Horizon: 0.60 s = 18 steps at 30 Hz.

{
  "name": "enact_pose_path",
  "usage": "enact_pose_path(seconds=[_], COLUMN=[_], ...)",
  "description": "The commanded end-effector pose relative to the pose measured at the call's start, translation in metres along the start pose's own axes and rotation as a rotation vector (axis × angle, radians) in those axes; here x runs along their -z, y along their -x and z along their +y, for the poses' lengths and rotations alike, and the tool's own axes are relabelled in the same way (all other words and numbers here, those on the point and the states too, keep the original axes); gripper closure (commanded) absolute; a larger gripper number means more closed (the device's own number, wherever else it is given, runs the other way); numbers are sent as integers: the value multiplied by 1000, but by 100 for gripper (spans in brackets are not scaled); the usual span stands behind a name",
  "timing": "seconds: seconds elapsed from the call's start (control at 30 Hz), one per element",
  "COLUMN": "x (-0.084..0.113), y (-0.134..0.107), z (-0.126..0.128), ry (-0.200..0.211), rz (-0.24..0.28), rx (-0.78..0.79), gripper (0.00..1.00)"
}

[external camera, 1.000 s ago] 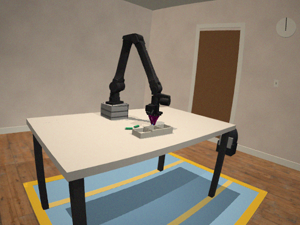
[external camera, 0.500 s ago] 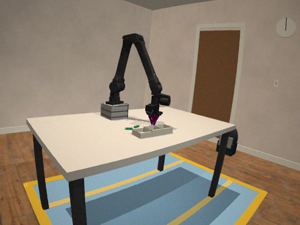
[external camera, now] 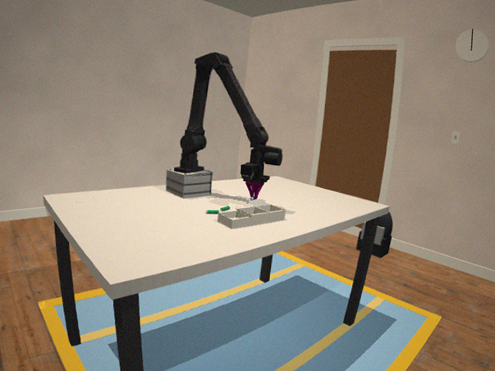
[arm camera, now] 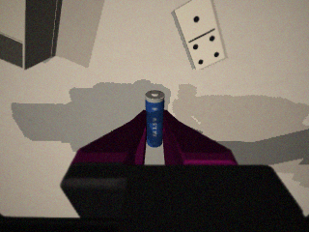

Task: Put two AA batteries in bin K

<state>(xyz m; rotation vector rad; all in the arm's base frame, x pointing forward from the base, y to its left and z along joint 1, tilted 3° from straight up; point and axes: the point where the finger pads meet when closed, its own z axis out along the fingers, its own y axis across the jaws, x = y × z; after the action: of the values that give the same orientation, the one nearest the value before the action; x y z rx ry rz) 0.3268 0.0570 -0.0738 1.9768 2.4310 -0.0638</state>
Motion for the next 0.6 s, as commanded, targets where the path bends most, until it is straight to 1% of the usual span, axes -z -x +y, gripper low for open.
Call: enact_pose_path(seconds=[0.0,0.17,0.2,0.23,0.3,0.33,0.37,0.5,0.57], x=[25,44,37,32,32,23,22,24,27], y=[0,-3,-3,-3,-3,-2,-2,-3,-3], z=[22,22,9,2,2,-5,-7,-3,-1], ry=[41,43,18,1,1,-29,-33,-25,-13], rz=[-5,-4,-4,-4,-4,-4,-4,-4,-4], rx=[-3,-1,1,1,1,0,0,0,1], gripper=[92,92,92,92,92,92,92,92,92])
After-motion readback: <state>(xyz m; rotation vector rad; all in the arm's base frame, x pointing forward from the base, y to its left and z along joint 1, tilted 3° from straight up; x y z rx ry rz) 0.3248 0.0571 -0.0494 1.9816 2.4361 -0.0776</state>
